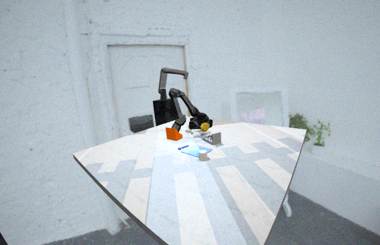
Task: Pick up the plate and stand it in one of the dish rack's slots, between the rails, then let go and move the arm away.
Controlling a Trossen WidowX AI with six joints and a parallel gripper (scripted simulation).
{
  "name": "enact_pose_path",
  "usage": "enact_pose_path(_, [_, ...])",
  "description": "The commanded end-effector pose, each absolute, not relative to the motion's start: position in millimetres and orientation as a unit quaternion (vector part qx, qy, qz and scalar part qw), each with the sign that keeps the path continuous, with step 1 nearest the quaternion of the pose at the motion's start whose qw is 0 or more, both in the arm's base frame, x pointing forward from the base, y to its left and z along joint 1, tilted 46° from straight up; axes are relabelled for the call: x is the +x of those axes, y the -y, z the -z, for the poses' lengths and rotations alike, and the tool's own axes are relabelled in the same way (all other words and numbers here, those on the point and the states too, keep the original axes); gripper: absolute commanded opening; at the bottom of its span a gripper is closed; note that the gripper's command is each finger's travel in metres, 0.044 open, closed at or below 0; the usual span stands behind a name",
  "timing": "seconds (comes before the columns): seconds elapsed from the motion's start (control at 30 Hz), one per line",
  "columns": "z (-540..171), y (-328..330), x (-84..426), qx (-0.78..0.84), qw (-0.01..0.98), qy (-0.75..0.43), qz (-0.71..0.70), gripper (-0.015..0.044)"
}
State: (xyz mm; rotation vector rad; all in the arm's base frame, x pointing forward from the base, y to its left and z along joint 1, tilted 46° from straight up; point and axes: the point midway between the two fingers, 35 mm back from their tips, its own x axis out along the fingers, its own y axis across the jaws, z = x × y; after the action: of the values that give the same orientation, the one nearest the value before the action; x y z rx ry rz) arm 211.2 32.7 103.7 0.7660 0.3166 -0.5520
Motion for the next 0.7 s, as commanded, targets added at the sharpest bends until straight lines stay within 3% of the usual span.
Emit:
enact_pose_path(0.0, [-108.1,-34.4,208.9,0.376,0.884,-0.119,0.250,0.0000])
enact_pose_path(0.67, [-107.9,-44.0,209.5,0.390,0.890,-0.073,0.225,0.0000])
